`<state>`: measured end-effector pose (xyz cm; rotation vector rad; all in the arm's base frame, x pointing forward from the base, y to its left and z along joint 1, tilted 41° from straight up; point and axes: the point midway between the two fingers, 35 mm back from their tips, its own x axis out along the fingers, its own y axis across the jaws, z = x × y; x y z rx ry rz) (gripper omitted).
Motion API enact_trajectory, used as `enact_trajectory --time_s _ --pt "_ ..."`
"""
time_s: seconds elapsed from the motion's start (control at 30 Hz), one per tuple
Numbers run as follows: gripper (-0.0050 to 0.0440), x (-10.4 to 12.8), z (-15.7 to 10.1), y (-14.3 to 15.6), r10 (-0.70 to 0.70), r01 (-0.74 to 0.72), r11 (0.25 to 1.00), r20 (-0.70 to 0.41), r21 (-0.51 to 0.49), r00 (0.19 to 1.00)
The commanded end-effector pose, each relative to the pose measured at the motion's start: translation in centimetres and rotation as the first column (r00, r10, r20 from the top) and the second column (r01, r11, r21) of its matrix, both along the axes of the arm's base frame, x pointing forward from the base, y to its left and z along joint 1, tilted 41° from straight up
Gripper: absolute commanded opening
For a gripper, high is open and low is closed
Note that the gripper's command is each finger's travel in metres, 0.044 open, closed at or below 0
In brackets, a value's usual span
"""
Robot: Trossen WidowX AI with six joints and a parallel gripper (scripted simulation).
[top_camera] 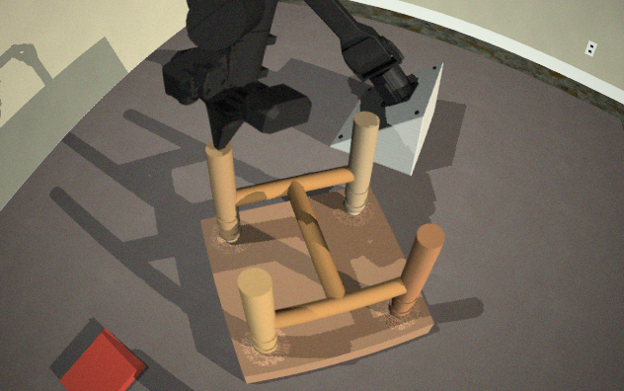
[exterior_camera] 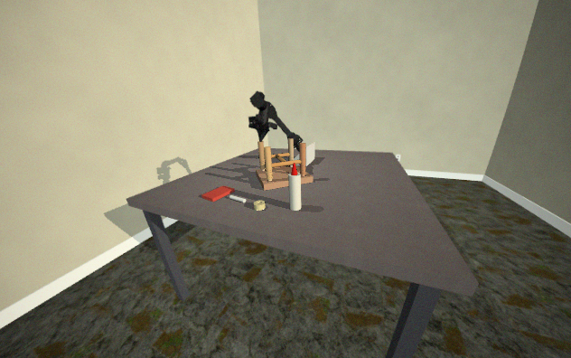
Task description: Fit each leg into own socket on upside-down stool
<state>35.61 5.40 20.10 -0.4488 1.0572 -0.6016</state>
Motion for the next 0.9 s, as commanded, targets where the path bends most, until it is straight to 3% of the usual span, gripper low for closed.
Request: enact_trajectory --time_s 0.0,0.37,0.87 --pt "0.0000 0.0 -1.2 -1.2 -0.024 0.024 1.000 -0.023 -0.011 0.999" --pt "0.0000 0.1 -1.6 -1.7 -0.024 0.024 1.000 -0.023 -0.011 0.999" --pt "0.0000 0.1 -0.3 -0.4 -0.012 0.012 1.000 -0.008 -0.008 1.000"
